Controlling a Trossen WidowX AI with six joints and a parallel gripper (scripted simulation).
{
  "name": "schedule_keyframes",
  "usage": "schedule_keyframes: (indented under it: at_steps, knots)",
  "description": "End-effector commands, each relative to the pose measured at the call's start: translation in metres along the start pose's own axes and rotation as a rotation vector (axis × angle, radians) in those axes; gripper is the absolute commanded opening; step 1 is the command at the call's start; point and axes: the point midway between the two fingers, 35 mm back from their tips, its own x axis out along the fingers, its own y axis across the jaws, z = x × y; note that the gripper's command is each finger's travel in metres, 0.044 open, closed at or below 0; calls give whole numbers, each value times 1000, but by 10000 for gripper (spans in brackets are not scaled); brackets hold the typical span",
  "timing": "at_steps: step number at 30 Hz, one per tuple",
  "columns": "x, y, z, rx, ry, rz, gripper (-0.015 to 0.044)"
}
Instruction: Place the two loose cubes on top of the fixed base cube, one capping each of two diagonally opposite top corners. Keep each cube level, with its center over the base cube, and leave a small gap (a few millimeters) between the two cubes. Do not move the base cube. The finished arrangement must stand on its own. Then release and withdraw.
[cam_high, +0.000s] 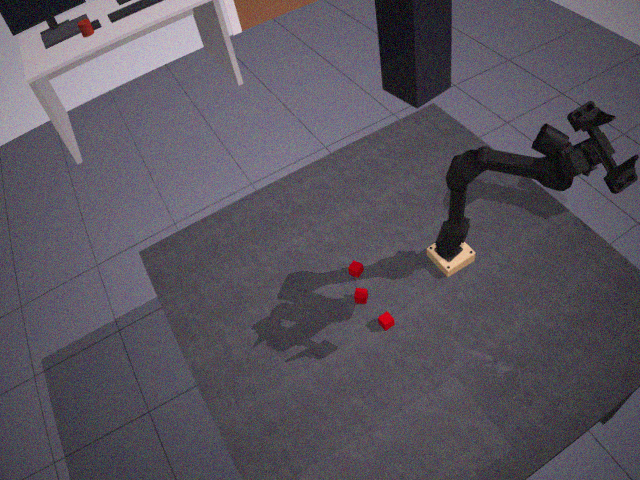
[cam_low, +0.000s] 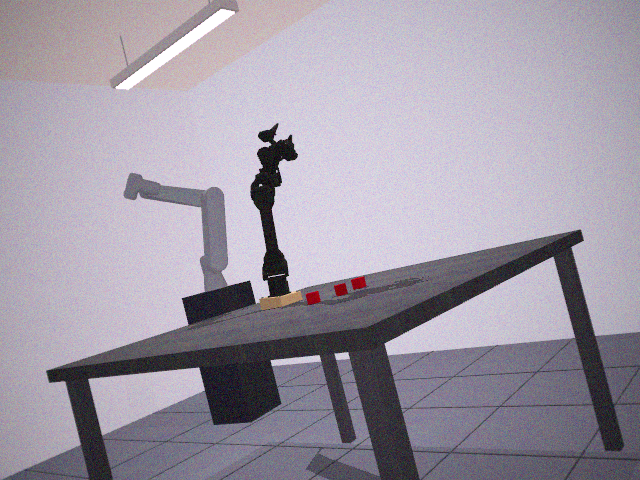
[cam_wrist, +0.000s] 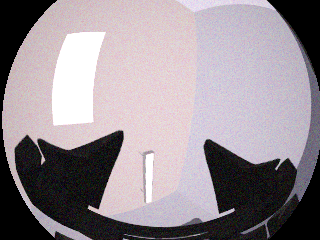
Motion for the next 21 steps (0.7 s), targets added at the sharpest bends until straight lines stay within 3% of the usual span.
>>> schedule_keyframes:
  at_steps: [1,5,21]
  knots:
    - [0,-1,0,-4,0,-1,374]
    - [5,-15,13,-92,1,-25,269]
    - [21,-109,131,-714,3,-278,265]
